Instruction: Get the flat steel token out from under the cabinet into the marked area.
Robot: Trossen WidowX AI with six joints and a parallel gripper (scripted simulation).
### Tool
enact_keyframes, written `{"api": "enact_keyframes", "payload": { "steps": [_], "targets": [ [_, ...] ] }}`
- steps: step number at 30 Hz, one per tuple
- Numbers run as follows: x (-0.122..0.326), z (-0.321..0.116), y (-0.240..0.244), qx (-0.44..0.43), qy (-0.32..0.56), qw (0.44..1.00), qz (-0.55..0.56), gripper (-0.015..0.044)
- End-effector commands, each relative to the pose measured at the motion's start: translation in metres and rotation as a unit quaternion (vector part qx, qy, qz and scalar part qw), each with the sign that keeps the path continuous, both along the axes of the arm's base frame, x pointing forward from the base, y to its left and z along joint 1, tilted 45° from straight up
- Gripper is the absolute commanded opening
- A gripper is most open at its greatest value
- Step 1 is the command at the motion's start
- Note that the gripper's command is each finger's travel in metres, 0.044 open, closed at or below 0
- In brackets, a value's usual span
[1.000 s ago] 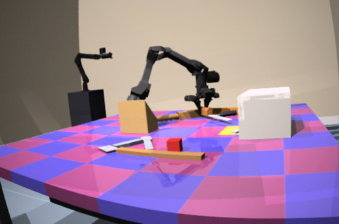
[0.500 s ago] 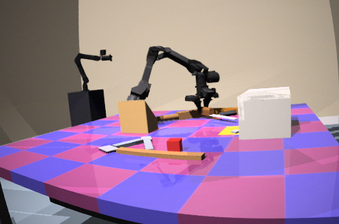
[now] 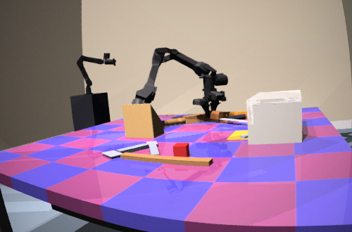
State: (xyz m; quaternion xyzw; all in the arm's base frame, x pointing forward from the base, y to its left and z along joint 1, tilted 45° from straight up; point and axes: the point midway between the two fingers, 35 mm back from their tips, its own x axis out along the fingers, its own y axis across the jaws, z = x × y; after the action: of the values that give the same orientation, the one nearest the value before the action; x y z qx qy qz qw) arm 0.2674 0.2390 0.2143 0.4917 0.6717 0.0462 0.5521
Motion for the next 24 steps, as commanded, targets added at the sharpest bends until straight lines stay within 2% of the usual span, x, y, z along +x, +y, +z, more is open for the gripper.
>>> {"api": "enact_keyframes", "payload": {
  "steps": [1,24],
  "targets": [
    [0.0006,0.0023,-0.0015,-0.004,-0.018,1.000,0.009,0.0000],
    [0.0004,0.0022,-0.0016,-0.013,-0.082,0.994,0.072,0.0000]
  ]
}}
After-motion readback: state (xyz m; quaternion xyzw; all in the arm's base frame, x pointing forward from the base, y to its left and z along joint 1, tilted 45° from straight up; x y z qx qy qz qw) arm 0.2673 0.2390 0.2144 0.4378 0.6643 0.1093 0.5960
